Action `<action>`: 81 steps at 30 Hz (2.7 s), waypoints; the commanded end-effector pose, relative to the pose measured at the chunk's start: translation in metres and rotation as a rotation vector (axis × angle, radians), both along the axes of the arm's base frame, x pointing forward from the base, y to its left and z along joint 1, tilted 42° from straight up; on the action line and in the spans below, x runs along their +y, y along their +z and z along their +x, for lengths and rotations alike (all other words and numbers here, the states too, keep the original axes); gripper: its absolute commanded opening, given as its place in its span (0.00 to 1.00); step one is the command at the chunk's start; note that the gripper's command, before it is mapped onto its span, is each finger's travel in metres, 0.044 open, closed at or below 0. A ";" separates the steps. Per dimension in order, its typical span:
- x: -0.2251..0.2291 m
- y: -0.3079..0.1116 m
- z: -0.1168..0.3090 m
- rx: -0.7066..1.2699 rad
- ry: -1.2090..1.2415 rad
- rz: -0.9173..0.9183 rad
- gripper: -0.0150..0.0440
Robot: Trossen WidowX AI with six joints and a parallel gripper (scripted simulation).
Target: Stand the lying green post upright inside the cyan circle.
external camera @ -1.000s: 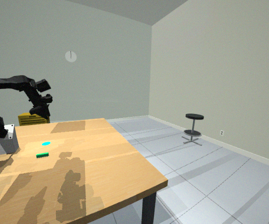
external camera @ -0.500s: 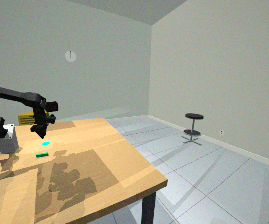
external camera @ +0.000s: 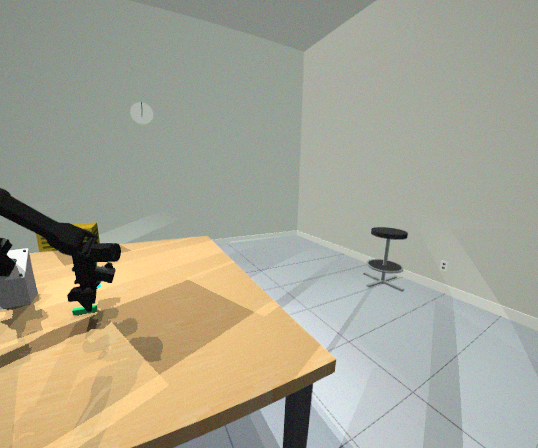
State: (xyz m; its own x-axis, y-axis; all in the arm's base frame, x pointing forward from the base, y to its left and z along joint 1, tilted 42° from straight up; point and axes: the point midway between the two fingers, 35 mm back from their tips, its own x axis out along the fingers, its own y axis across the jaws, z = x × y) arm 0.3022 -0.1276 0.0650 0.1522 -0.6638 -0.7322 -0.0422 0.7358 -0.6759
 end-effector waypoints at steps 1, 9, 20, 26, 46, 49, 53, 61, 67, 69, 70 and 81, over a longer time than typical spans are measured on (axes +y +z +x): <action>-0.003 -0.005 0.001 -0.005 0.009 0.003 0.60; -0.003 -0.005 0.001 -0.005 0.009 0.003 0.29; 0.011 0.008 0.002 -0.005 0.008 0.009 0.29; 0.024 0.021 0.001 -0.004 0.008 0.013 0.29; 0.065 0.068 -0.011 -0.003 0.008 0.012 0.29; 0.070 0.075 -0.014 -0.004 0.008 0.010 0.29; 0.075 0.081 -0.017 -0.004 0.009 0.008 0.29; 0.086 0.073 -0.016 0.024 0.050 0.011 0.29; 0.102 0.062 -0.015 0.062 0.105 0.012 0.29; 0.108 0.059 -0.015 0.075 0.123 0.013 0.29; 0.110 0.057 -0.015 0.081 0.133 0.013 0.29; 0.138 0.037 -0.018 0.158 0.232 0.008 0.29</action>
State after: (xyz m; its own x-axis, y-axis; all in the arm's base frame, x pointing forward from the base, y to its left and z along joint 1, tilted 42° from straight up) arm 0.2862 0.0001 0.1102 0.1818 -0.6270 -0.7575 -0.2685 0.7094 -0.6516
